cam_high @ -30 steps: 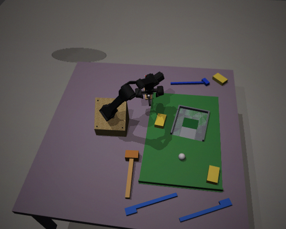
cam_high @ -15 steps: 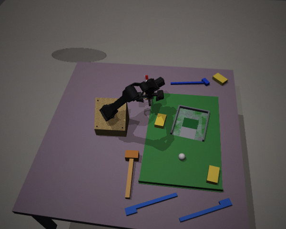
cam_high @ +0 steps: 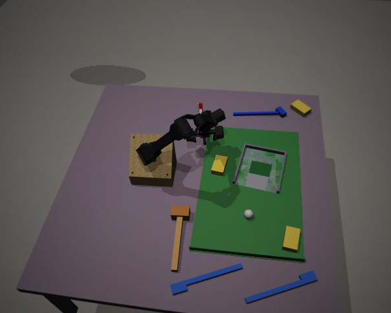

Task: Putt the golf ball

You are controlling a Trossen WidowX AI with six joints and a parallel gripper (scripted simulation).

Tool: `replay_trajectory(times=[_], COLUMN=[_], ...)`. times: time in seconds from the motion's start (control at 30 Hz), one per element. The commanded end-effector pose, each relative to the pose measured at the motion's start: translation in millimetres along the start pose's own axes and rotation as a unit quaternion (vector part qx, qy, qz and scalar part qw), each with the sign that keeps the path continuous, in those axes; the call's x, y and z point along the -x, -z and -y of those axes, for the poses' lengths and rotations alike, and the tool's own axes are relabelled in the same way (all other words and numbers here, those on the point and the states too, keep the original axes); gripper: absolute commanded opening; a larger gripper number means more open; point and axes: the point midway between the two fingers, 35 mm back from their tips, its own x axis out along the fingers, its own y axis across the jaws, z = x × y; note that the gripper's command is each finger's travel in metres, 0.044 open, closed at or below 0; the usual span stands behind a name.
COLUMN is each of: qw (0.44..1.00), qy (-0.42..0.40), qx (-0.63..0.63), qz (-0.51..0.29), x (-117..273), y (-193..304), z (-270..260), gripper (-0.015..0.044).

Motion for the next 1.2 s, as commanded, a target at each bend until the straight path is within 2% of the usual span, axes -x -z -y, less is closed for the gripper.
replay_trajectory(times=[0.0,0.17,0.67,0.93,1.17], qw=[1.000,1.000,1.000,1.000,1.000], qy=[-0.002,-0.002,-0.001,-0.001,-0.001], qx=[0.003,0.003,0.000,0.000,0.000], qz=[-0.003,-0.003,-0.001,-0.001,0.001], x=[-8.0,-11.7,-8.2,-4.6,41.3], y=[2.5,3.6,2.6,1.3,-13.3], z=[-1.7,-1.8,-0.7,0.0,3.8], gripper=[0.0440,0.0440,0.0046,0.0000,0.0000])
